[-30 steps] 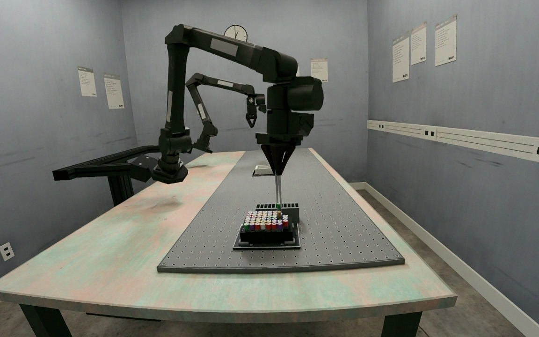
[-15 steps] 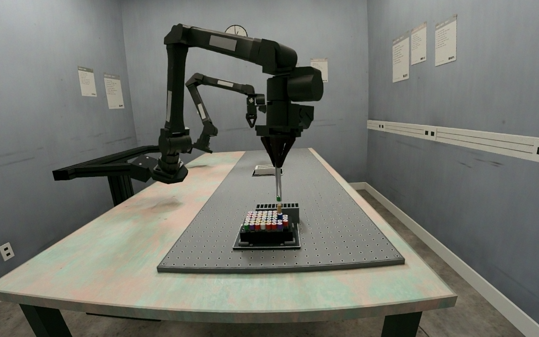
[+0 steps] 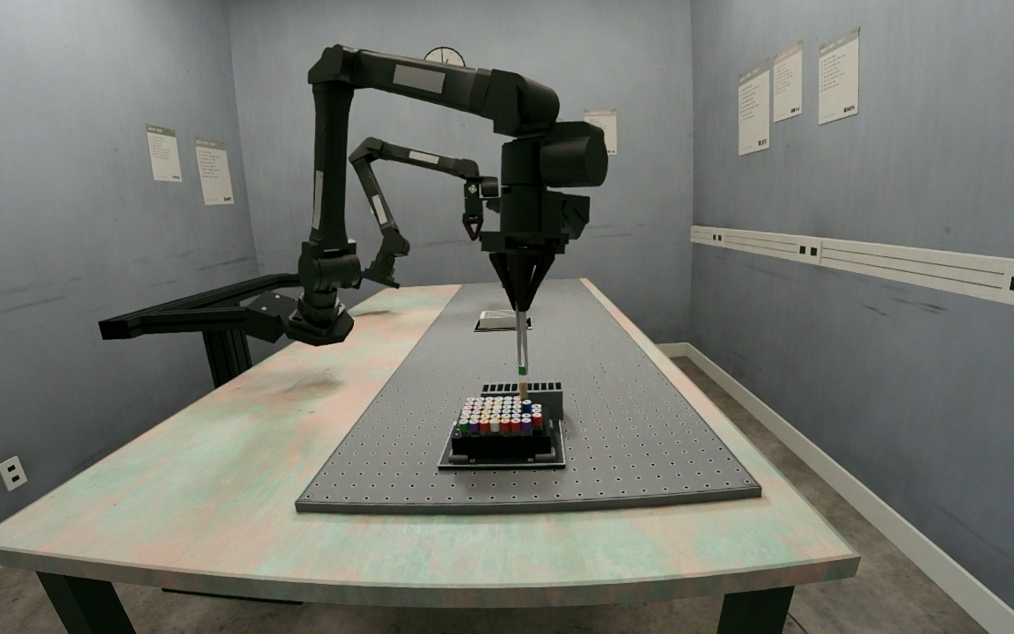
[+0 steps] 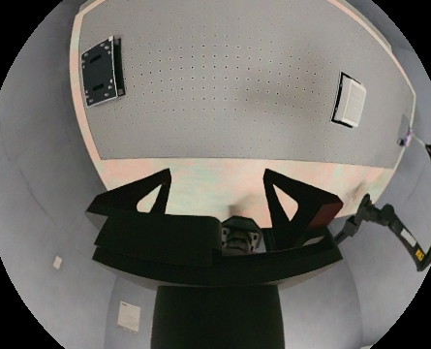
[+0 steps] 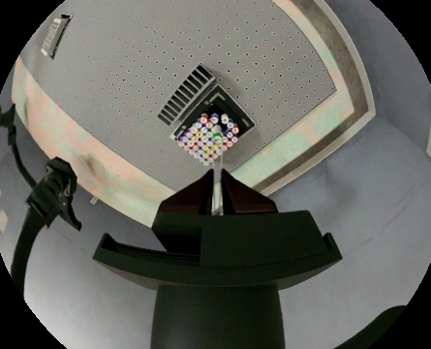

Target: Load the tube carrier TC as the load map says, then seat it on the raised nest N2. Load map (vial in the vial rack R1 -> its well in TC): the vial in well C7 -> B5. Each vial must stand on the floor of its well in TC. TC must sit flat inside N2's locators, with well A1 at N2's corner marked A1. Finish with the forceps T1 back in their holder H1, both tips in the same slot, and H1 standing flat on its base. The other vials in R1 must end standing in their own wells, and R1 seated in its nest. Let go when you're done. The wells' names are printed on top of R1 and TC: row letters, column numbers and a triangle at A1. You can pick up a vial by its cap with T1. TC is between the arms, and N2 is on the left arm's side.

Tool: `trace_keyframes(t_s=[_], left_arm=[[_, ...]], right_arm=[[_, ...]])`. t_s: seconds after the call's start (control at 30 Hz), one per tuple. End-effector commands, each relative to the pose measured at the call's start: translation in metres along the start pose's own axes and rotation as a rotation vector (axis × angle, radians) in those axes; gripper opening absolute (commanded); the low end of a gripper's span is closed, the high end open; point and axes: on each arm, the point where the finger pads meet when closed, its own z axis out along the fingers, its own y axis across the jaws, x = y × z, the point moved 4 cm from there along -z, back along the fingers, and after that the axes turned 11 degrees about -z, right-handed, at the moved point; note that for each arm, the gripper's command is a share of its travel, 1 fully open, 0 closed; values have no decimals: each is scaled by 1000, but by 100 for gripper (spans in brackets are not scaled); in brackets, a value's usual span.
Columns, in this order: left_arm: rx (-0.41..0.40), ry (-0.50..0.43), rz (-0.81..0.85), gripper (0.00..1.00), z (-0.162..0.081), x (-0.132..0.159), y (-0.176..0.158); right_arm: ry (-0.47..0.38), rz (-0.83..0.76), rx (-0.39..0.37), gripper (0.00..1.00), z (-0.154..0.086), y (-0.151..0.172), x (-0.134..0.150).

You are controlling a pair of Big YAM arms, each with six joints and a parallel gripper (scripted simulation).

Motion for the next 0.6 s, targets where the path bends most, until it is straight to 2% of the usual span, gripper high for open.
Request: trace_keyframes(t_s=[0.0, 0.57], left_arm=[[10, -37, 4, 100, -12, -9, 2], [10, -37, 4, 100, -12, -9, 2]], right_arm=[[4, -1, 89, 9, -36, -16, 6], [0, -3, 34, 9, -8, -5, 4]])
